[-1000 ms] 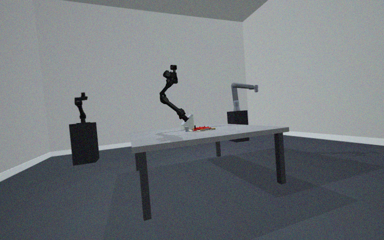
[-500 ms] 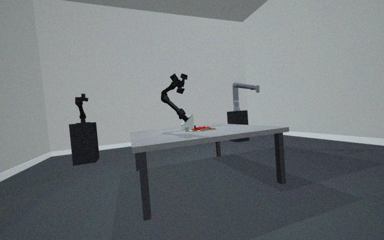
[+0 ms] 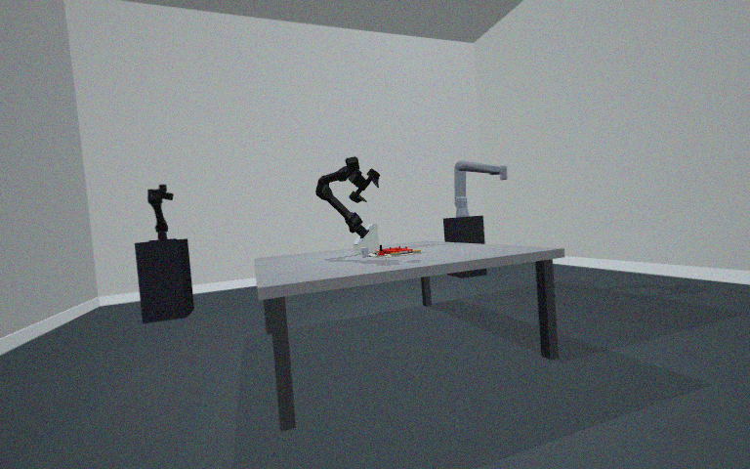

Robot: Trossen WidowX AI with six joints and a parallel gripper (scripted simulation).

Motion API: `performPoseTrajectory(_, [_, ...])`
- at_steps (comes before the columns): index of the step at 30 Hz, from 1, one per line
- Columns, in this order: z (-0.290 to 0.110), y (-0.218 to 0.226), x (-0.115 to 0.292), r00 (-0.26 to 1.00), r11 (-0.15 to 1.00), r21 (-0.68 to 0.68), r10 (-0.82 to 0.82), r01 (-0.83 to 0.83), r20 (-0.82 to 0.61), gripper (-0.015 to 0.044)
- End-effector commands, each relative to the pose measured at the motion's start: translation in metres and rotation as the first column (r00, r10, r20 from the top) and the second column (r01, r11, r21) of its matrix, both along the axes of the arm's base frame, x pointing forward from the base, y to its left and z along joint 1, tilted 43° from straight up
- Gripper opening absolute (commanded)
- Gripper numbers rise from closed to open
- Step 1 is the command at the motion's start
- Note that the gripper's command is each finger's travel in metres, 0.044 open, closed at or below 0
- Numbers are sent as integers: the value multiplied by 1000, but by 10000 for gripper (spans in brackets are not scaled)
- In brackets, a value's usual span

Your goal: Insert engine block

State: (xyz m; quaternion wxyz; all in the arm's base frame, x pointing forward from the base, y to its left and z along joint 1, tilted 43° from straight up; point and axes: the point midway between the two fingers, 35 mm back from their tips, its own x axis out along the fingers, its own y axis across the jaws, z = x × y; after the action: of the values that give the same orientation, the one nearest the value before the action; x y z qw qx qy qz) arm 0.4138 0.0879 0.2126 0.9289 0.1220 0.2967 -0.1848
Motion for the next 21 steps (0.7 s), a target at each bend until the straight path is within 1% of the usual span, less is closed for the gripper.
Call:
performPoseTrajectory(1, [-26, -17, -11, 993, 997, -67, -33, 26, -110, 440])
performPoseTrajectory(11, [-83, -62, -50, 911, 972, -227, -148, 62, -384, 440])
performPoseTrajectory(21, [-120, -103, -102, 744, 927, -374, -279, 42, -607, 440])
